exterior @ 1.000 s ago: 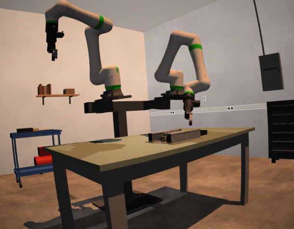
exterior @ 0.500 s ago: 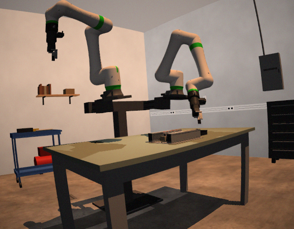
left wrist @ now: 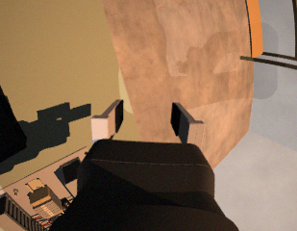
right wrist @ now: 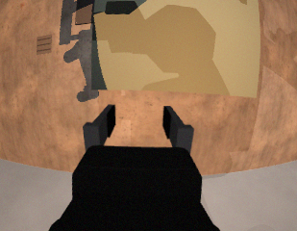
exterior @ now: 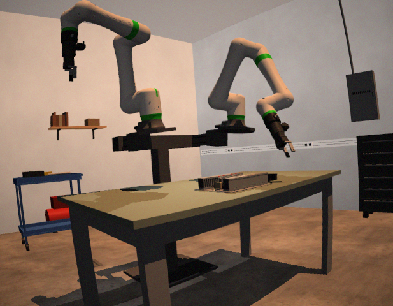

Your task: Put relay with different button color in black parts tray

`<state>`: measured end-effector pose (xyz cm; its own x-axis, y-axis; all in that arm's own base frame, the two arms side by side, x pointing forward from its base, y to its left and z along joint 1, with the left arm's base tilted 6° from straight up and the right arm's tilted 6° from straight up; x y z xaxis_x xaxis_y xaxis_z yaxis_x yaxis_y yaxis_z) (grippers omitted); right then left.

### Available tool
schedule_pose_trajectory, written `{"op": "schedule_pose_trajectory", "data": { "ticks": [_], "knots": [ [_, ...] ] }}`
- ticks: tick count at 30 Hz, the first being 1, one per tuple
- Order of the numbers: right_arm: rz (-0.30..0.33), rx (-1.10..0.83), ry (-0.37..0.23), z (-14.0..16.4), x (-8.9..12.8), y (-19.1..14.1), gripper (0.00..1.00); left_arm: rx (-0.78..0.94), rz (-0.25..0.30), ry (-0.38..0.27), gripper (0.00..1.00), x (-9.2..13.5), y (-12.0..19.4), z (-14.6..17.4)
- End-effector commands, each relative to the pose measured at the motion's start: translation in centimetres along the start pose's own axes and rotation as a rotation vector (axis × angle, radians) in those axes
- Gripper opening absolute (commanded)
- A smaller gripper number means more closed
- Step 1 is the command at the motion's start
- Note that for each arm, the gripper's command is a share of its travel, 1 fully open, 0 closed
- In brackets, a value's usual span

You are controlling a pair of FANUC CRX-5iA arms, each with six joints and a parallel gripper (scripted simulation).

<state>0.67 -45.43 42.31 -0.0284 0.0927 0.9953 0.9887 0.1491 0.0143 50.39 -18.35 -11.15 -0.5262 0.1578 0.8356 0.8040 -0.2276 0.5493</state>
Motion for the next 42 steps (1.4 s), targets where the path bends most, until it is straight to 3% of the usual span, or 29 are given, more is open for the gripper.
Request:
{"op": "schedule_pose_trajectory", "data": {
  "ticks": [1, 3, 8, 18, 20, 30, 35, 37, 42],
  "knots": [
    [0.000, 0.000, -0.002, 0.0, 0.1, 0.0, 1.00, 0.122, 0.005, 0.104, 0.98, 0.9, 3.0, 3.3],
    [0.000, 0.000, -0.002, 0.0, 0.1, 0.0, 1.00, 0.122, 0.005, 0.104, 0.98, 0.9, 3.0, 3.3],
    [0.000, 0.000, -0.002, 0.0, 0.1, 0.0, 1.00, 0.309, 0.014, 0.229, 0.98, 3.1, 6.3, 7.6],
    [0.000, 0.000, -0.002, 0.0, 0.1, 0.0, 1.00, 0.738, 0.048, 0.439, 0.98, 10.4, 11.6, 15.0],
    [0.000, 0.000, -0.002, 0.0, 0.1, 0.0, 1.00, 0.738, 0.048, 0.439, 0.98, 10.4, 11.6, 15.0],
    [0.000, 0.000, -0.002, 0.0, 0.1, 0.0, 1.00, 1.169, 0.111, 0.563, 0.98, 20.1, 15.1, 18.8],
    [0.000, 0.000, -0.002, 0.0, 0.1, 0.0, 1.00, 1.359, 0.154, 0.592, 0.98, 25.1, 16.5, 19.3],
    [0.000, 0.000, -0.002, 0.0, 0.1, 0.0, 1.00, 1.359, 0.154, 0.592, 0.98, 25.1, 16.5, 19.3],
    [0.000, 0.000, -0.002, 0.0, 0.1, 0.0, 1.00, 1.521, 0.199, 0.603, 0.98, 30.0, 17.7, 19.2]
  ]
}}
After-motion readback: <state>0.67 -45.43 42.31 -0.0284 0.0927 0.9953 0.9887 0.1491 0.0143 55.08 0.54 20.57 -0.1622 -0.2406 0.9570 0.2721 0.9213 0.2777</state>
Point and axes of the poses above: on each arm, the point where the finger pads meet when closed, its own x axis back along the fingers, its own y axis across the jaws, z = x × y, the point moved 9 cm from there along x, back along the fingers, and after that the axes turned 7 degrees about x, right-handed, at the moved point
